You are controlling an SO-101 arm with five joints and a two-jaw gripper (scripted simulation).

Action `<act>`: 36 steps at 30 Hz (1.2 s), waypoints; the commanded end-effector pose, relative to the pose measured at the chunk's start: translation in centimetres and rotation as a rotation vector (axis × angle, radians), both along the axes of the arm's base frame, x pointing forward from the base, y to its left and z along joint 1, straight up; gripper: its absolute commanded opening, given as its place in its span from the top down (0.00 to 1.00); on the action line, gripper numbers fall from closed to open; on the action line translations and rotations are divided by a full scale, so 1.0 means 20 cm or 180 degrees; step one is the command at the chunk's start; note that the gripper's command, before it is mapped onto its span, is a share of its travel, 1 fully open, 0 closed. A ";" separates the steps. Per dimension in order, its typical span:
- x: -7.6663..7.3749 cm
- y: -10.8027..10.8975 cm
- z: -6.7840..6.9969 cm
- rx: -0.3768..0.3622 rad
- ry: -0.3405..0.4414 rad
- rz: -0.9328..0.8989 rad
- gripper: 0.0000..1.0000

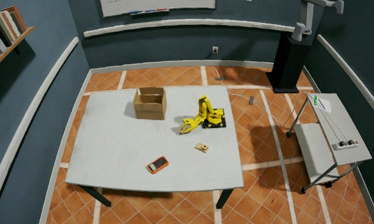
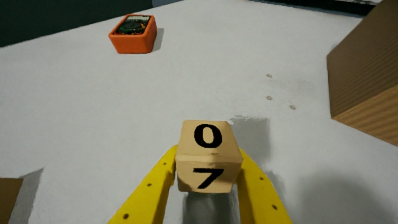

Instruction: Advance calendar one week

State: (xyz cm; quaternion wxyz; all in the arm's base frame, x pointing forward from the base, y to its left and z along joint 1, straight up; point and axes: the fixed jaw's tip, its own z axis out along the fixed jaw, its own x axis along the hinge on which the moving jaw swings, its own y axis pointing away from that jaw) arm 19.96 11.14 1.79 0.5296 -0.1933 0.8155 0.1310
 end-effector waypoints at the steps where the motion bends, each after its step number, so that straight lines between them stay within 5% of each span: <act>1: 0.00 0.02 0.00 0.0060 -0.0046 0.0022 1.00; 36: 0.00 0.02 -0.06 0.0060 -0.0046 0.0022 1.00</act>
